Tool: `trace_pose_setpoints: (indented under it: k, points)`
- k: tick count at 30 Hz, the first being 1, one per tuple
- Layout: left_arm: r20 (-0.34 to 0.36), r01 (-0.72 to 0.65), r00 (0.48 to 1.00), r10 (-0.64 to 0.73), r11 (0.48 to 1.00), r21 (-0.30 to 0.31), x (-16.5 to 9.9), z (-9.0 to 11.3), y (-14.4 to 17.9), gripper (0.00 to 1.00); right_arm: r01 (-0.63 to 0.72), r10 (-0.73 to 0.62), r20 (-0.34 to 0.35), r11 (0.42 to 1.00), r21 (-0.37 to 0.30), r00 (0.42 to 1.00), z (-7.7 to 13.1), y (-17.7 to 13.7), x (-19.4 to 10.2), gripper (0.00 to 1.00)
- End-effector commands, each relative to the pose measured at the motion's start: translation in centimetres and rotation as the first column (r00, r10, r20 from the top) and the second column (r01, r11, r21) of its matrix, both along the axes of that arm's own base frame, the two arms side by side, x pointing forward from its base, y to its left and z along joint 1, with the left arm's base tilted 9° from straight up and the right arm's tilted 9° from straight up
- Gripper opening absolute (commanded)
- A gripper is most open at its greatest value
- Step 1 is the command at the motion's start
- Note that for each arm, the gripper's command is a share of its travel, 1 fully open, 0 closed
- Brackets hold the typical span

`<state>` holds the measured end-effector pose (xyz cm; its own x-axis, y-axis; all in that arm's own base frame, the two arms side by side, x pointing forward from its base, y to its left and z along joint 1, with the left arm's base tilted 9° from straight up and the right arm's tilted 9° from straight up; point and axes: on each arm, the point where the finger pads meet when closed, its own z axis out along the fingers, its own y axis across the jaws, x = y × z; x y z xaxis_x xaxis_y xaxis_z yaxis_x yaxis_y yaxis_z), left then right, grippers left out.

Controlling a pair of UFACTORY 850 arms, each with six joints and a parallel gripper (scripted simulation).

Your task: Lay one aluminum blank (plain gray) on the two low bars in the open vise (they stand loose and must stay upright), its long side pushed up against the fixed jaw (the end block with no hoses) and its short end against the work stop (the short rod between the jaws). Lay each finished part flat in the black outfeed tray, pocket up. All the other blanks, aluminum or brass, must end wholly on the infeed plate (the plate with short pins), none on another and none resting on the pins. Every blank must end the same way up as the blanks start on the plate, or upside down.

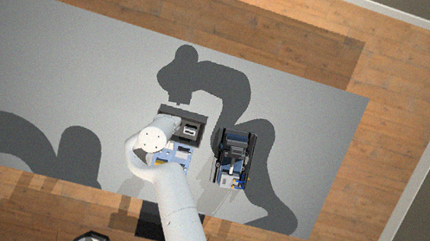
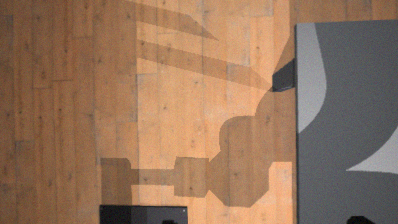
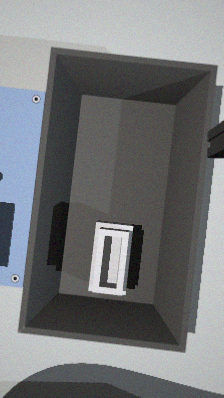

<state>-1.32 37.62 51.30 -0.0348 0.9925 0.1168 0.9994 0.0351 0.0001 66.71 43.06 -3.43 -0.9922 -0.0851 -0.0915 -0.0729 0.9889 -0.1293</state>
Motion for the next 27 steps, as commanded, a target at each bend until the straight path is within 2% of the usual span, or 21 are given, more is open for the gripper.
trace_pose_setpoints:
  k: [1,14,27]
  points:
    - [0.000,0.000,1.000,0.000,1.000,0.002,0.0,0.1,0.0,1.00,0.000,0.000,0.002,1.000,0.002,1.000,0.2,0.1,0.1,0.00]
    - [0.000,0.000,1.000,0.000,1.000,0.002,0.0,0.1,0.0,1.00,0.000,0.000,0.002,1.000,0.002,1.000,0.6,0.1,0.0,0.00]
    - [0.000,0.000,1.000,0.000,1.000,0.002,0.0,0.1,0.0,1.00,0.000,0.000,0.002,1.000,0.002,1.000,3.3,0.5,-0.3,0.00]
